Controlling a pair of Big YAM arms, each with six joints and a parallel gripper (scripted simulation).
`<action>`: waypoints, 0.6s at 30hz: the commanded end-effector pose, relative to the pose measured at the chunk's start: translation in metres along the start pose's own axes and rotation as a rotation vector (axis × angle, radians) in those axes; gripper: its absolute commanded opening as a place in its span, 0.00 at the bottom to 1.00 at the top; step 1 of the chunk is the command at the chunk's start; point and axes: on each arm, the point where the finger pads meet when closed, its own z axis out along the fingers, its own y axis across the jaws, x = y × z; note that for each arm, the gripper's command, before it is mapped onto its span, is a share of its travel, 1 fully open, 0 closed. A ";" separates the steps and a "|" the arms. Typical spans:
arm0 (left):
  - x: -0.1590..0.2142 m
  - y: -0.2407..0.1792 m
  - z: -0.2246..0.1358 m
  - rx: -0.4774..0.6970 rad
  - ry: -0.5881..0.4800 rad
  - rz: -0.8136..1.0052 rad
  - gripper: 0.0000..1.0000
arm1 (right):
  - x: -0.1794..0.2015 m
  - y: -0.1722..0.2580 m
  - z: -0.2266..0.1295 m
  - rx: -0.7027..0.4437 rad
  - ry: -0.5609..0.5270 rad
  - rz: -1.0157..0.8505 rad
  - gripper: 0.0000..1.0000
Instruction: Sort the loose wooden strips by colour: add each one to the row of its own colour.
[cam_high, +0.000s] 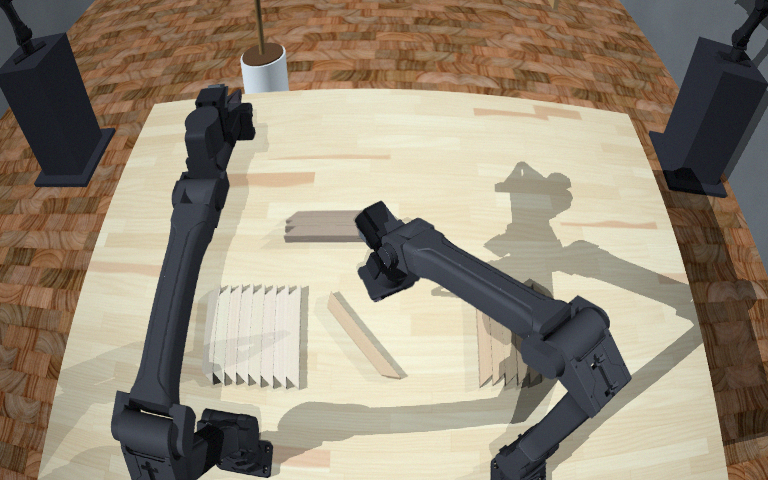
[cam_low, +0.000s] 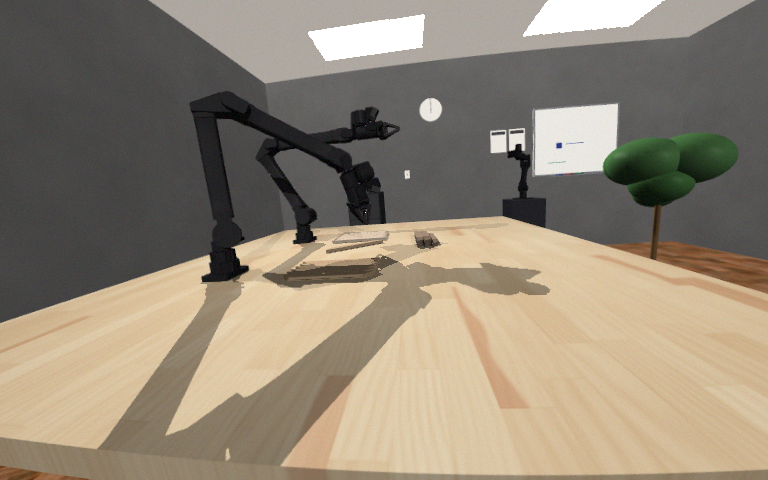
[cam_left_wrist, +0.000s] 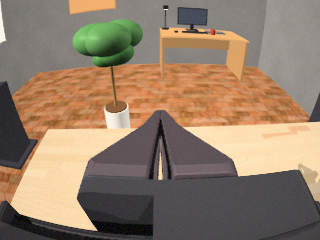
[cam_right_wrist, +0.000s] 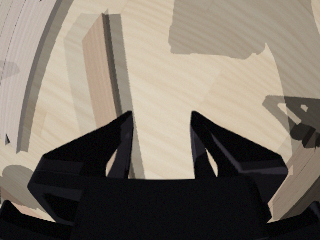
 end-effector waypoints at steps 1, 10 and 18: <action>0.004 -0.008 0.008 0.011 -0.004 -0.015 0.01 | -0.011 0.028 0.004 -0.010 0.058 -0.009 0.42; -0.001 -0.007 -0.005 0.004 -0.009 -0.016 0.01 | 0.038 0.060 0.029 0.012 0.238 -0.082 0.42; 0.001 -0.009 -0.006 0.008 -0.002 -0.011 0.01 | 0.047 0.064 0.024 0.012 0.257 -0.093 0.42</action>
